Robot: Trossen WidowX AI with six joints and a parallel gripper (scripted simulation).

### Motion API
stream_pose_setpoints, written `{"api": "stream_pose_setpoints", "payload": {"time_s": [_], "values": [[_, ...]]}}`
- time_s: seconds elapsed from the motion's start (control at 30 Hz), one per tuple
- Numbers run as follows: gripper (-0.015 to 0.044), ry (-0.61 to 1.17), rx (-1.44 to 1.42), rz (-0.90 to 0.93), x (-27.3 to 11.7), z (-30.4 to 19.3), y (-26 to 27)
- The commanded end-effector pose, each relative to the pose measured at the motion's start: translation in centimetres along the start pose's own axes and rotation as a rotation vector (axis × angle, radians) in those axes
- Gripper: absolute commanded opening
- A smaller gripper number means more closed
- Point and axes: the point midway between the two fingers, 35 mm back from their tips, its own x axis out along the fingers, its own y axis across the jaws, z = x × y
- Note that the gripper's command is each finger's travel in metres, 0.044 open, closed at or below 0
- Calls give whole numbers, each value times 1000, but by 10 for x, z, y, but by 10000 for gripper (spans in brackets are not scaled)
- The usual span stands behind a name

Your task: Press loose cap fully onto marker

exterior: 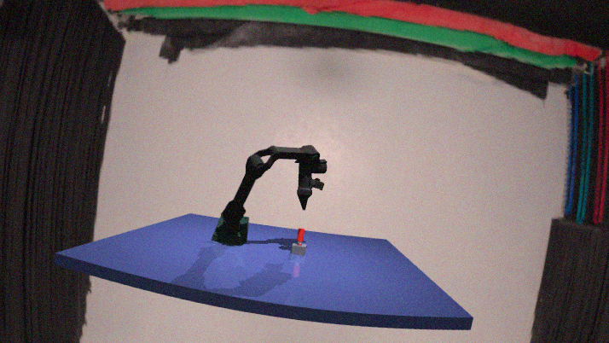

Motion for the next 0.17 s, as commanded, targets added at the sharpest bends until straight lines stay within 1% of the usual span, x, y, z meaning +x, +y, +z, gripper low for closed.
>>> {"api": "stream_pose_setpoints", "payload": {"time_s": [0.0, 0.13], "values": [[341, 3, 6, 5, -1, -1, 0], [440, 3, 6, 5, -1, -1, 0]]}}
